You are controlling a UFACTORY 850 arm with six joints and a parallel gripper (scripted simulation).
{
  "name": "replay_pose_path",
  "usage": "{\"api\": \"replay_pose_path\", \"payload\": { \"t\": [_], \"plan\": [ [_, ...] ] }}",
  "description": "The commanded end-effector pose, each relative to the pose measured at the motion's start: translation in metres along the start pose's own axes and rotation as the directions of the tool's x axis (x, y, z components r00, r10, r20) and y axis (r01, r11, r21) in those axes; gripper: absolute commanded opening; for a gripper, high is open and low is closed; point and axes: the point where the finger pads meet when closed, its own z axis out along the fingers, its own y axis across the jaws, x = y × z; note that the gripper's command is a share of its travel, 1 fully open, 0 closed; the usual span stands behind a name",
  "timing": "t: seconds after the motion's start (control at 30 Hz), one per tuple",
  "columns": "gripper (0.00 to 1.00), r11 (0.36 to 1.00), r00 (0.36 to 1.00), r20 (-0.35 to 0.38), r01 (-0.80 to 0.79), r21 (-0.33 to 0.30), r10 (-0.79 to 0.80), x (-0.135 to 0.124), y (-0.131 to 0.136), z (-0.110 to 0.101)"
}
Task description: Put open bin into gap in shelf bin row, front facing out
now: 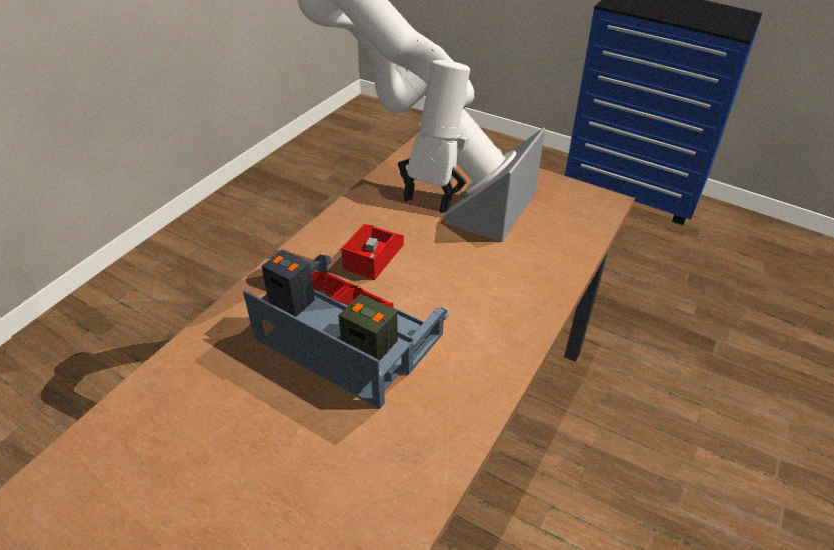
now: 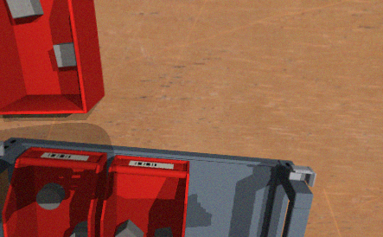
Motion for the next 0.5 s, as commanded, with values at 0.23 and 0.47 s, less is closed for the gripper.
{"api": "replay_pose_path", "payload": {
  "t": [0.23,0.47],
  "plan": [
    [1.0,1.0,0.994,-0.109,0.015,0.007,-0.014,0.0003,-0.0012,0.001],
    [1.0,1.0,0.95,-0.312,0.026,-0.007,-0.027,0.0001,-0.0015,0.0011]
  ]
}}
